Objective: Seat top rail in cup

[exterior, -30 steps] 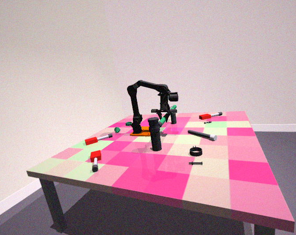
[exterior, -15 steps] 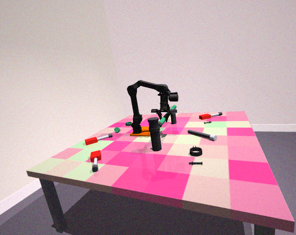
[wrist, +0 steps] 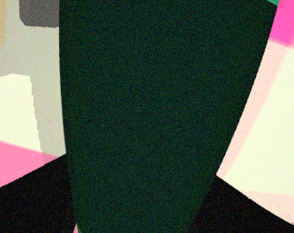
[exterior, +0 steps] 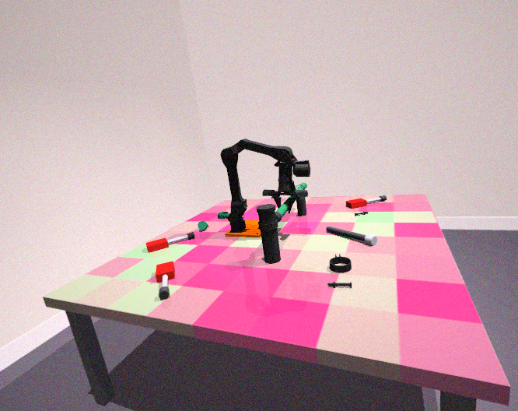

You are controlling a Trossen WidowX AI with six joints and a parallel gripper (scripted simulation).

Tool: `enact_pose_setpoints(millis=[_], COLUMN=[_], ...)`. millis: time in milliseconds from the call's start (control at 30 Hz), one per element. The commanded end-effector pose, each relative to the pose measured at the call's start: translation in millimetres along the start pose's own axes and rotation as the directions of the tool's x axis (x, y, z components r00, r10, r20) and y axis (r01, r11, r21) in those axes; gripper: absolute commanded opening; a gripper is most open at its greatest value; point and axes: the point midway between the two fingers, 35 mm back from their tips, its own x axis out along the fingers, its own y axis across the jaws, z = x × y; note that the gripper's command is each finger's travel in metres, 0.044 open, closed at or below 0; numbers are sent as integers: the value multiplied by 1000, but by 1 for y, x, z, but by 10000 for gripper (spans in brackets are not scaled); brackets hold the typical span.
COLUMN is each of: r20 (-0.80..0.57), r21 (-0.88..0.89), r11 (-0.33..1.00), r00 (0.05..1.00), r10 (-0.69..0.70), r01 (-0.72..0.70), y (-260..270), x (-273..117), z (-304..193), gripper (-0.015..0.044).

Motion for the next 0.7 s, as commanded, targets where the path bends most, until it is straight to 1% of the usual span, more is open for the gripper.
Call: enact_pose_setpoints(millis=[0,667], r20=[-13,-14], r21=[-1,-1], r11=[1000,1000], r00=[1000,1000], r10=[-4,-4], r01=[4,4], y=[-1,-2], x=[-4,-7], z=[-5,-9], gripper=[0,0])
